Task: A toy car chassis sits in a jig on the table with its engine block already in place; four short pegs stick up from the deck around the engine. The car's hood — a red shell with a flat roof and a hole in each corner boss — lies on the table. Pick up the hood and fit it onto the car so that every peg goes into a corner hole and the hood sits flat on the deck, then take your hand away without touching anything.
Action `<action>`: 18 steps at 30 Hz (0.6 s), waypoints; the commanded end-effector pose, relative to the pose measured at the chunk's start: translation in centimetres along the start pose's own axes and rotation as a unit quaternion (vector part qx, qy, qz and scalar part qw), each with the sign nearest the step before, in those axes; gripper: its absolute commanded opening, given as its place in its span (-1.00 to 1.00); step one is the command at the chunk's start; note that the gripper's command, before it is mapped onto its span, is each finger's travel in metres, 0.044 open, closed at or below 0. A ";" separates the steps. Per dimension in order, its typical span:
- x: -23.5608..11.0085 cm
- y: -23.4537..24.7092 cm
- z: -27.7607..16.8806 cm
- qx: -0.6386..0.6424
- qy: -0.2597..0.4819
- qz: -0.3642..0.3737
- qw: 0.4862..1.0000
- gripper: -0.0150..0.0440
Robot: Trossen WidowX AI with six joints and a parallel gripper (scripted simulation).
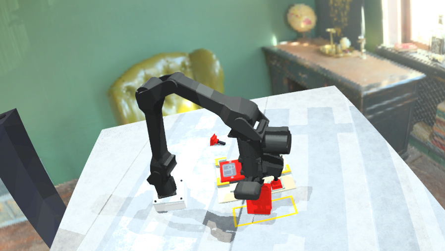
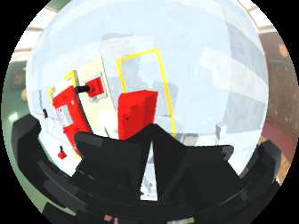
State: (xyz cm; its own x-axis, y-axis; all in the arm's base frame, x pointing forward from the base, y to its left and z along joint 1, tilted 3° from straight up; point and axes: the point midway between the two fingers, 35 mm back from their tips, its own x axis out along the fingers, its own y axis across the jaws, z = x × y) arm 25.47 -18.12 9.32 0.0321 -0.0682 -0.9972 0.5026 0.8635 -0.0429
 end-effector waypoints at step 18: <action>0.0 1.7 0.0 0.001 -0.001 0.000 1.000 -0.49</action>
State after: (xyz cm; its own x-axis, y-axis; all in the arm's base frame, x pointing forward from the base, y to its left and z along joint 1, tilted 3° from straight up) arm 26.14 -16.89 9.26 0.0334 -0.0657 -0.9973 0.5024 0.8637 -0.0400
